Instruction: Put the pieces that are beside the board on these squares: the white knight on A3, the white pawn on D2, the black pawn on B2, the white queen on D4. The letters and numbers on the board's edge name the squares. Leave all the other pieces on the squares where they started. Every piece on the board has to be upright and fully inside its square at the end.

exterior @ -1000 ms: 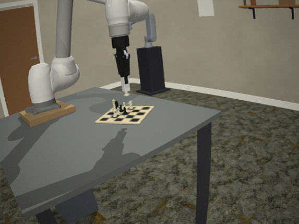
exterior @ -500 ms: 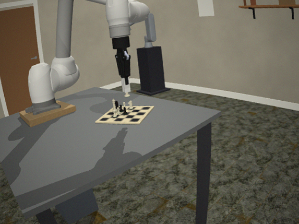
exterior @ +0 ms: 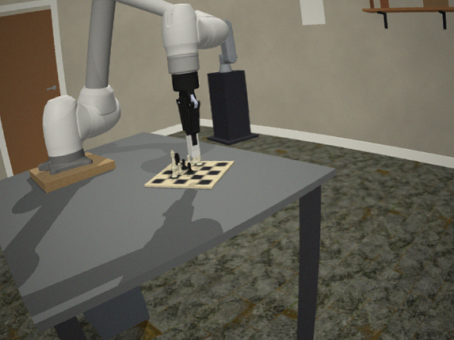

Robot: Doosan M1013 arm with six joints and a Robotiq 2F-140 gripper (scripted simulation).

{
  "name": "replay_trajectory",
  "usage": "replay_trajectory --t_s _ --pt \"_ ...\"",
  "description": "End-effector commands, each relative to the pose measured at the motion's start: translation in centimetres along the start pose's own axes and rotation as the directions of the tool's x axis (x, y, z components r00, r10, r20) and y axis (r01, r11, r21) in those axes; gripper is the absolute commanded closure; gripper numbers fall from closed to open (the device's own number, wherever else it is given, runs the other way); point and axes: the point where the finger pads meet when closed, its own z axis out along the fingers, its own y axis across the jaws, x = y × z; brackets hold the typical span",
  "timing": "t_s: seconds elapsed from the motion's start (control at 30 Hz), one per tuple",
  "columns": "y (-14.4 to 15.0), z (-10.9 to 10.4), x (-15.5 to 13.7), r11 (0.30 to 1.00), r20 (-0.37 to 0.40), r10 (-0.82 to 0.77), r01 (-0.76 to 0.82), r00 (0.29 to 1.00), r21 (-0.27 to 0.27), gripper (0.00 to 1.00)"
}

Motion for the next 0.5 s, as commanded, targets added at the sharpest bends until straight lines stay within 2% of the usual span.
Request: replay_trajectory --t_s 0.0,0.13,0.47 --pt "0.0 1.6 0.0 1.000 0.000 0.000 0.000 1.000 0.000 1.00" --pt "0.0 3.1 0.0 1.000 0.000 0.000 0.000 1.000 0.000 1.00" --pt "0.0 4.2 0.0 1.000 0.000 0.000 0.000 1.000 0.000 1.00"
